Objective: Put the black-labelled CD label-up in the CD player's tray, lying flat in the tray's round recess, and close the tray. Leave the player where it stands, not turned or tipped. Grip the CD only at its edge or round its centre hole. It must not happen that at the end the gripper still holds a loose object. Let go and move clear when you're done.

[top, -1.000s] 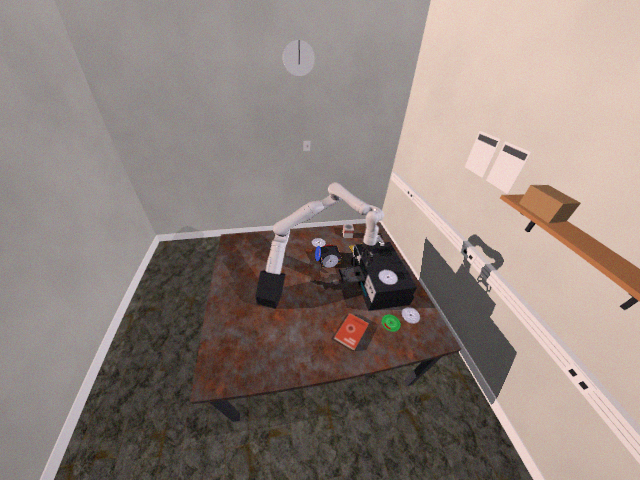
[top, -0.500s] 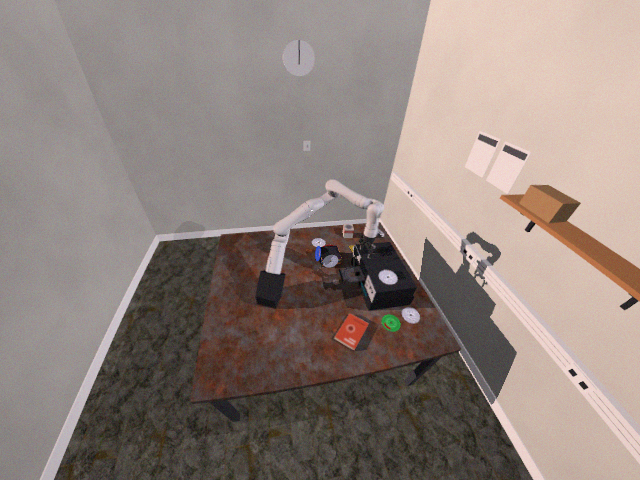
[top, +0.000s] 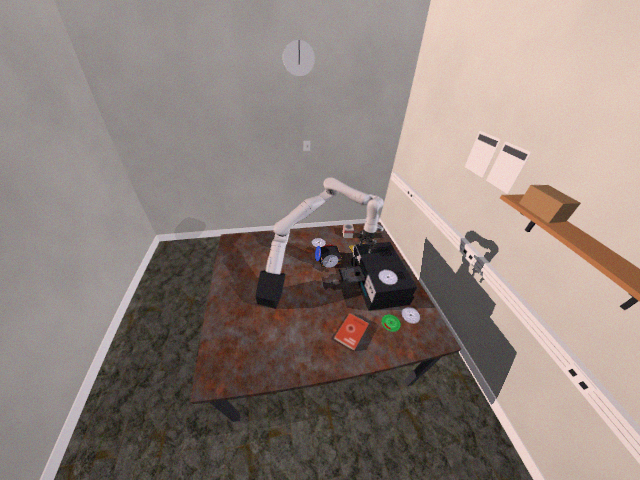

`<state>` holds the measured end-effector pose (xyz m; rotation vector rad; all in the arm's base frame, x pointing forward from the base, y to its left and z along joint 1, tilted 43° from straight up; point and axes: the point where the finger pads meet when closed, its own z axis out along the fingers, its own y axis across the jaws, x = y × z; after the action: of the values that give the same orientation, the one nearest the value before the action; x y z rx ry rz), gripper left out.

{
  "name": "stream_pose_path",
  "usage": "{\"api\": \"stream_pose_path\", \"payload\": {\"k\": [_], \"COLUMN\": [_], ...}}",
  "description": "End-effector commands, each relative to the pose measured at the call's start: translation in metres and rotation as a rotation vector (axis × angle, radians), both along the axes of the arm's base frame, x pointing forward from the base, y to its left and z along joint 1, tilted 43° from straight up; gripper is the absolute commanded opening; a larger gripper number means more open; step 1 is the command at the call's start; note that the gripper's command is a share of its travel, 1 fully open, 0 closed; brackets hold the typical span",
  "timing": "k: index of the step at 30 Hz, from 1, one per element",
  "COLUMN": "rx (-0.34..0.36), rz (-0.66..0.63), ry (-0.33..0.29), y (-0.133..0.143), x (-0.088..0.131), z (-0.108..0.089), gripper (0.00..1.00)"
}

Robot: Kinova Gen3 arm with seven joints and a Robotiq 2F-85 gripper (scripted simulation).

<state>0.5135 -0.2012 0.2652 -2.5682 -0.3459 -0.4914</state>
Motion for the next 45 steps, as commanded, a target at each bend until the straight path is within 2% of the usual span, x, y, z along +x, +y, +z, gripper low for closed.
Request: {"api": "stream_pose_path", "payload": {"k": [1, 2, 10, 12, 20, 22, 45], "rx": [-0.014, -0.026, -0.026, -0.053, -0.053, -0.062, -0.038], "rz": [0.027, 0.056, 0.056, 0.115, 0.115, 0.142, 0.115], "ry": [-0.019, -0.035, -0.035, -0.068, -0.068, -0.087, -0.083], "y": [0.003, 0.006, 0.006, 0.013, 0.013, 0.02, 0.031], "x": [0.0, 0.0, 0.0, 0.0, 0.0, -0.001, -0.007], "z": [0.008, 0.015, 0.015, 0.028, 0.028, 0.036, 0.035], "gripper": [1.0, 1.0, 1.0, 1.0, 1.0, 1.0, 1.0]}}
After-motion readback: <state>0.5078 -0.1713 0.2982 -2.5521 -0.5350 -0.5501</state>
